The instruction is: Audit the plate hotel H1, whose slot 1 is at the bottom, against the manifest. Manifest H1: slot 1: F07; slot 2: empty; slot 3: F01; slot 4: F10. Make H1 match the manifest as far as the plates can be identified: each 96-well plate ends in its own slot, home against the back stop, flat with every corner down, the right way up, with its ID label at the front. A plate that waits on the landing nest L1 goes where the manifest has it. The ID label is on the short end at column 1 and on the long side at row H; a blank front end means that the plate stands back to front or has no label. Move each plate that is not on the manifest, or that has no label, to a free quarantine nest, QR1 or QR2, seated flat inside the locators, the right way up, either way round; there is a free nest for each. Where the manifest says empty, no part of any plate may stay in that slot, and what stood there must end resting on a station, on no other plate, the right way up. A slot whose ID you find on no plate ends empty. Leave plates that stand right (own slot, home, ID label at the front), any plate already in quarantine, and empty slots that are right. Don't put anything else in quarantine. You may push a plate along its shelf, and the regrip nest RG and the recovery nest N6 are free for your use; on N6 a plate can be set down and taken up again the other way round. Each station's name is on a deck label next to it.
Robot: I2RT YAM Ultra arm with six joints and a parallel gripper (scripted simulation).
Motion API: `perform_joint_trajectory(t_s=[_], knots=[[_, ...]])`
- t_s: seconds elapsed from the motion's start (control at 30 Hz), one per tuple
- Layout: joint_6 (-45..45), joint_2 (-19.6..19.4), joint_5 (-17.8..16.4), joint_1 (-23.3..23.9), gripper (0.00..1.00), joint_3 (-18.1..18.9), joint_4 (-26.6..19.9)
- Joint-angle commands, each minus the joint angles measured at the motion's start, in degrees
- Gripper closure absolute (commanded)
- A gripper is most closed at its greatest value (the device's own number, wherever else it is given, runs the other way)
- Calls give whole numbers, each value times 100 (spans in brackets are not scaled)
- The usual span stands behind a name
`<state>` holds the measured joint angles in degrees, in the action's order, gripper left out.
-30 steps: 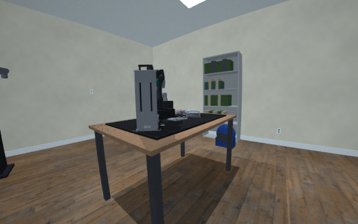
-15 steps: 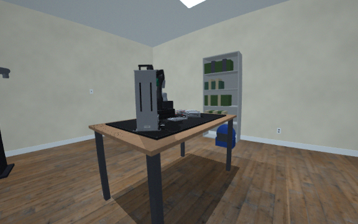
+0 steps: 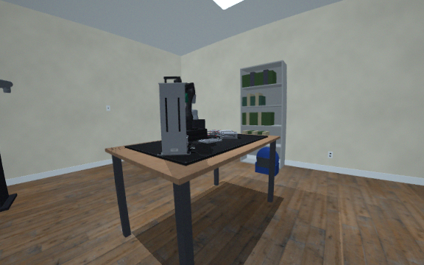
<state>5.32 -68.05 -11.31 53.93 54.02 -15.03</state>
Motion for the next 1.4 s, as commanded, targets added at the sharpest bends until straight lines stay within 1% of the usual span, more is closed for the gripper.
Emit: perform_joint_trajectory(t_s=[0.0,0.3,0.43,0.93,1.0,1.37], knots=[[23,173,-44,20,0,-3,-9],[66,515,-122,109,0,-207,-159],[66,516,-122,108,0,-244,-122],[60,483,-110,95,0,-794,462],[60,483,-110,95,0,-794,462],[55,415,-102,86,0,-1176,913]])
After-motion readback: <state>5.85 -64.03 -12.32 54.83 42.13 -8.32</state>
